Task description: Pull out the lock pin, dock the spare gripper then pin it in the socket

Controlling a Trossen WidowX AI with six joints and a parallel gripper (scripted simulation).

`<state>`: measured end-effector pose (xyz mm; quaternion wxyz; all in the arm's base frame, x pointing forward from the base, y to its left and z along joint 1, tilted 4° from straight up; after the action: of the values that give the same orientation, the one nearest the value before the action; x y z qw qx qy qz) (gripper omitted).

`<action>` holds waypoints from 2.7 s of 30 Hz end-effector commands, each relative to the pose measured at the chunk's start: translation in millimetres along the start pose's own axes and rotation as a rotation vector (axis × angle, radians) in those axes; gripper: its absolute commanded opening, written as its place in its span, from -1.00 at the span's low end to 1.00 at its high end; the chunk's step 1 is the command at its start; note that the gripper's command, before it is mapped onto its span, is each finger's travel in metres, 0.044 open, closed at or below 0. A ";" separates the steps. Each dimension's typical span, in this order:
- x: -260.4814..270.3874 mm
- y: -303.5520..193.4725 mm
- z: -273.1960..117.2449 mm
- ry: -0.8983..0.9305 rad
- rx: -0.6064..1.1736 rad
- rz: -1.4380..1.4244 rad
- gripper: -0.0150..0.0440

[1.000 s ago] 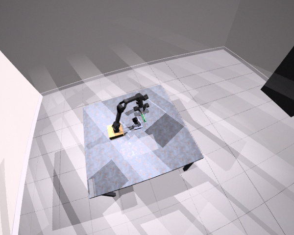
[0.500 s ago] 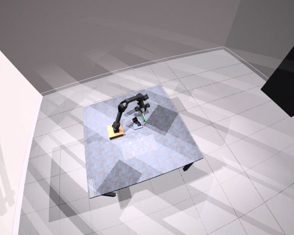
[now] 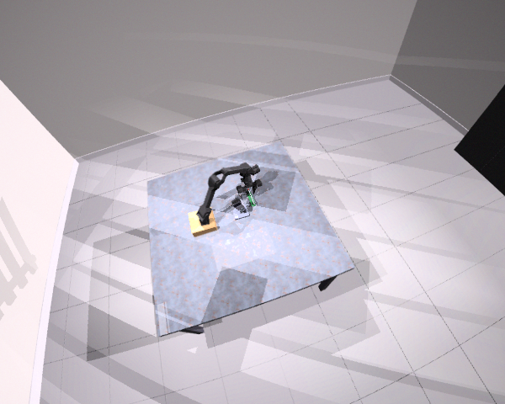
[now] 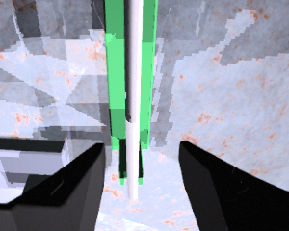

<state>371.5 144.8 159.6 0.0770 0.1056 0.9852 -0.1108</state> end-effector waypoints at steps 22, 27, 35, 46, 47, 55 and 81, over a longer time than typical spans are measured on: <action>4.9 8.6 41.8 0.003 0.008 0.000 0.12; 6.2 10.0 49.7 0.003 0.008 0.000 0.12; 7.2 10.9 55.1 0.003 0.008 0.000 0.12; 7.2 10.9 55.1 0.003 0.008 0.000 -0.49; 7.2 10.9 55.1 0.003 0.008 0.000 -0.49; 7.1 10.8 54.5 0.003 0.008 0.000 -0.49; 2.4 -3.8 -5.8 0.004 0.003 -0.003 -0.49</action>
<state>367.6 143.1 168.1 0.0778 0.1051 0.9852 -0.1105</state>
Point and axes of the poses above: the point midway between the two fingers, 35 mm back from their tips, its own z axis out along the fingers, its own x axis across the jaws, y = z × x, the point moved 8 cm from there along -z, back along the fingers, and after that the axes turned 15 degrees about z, right-handed, at the moved point
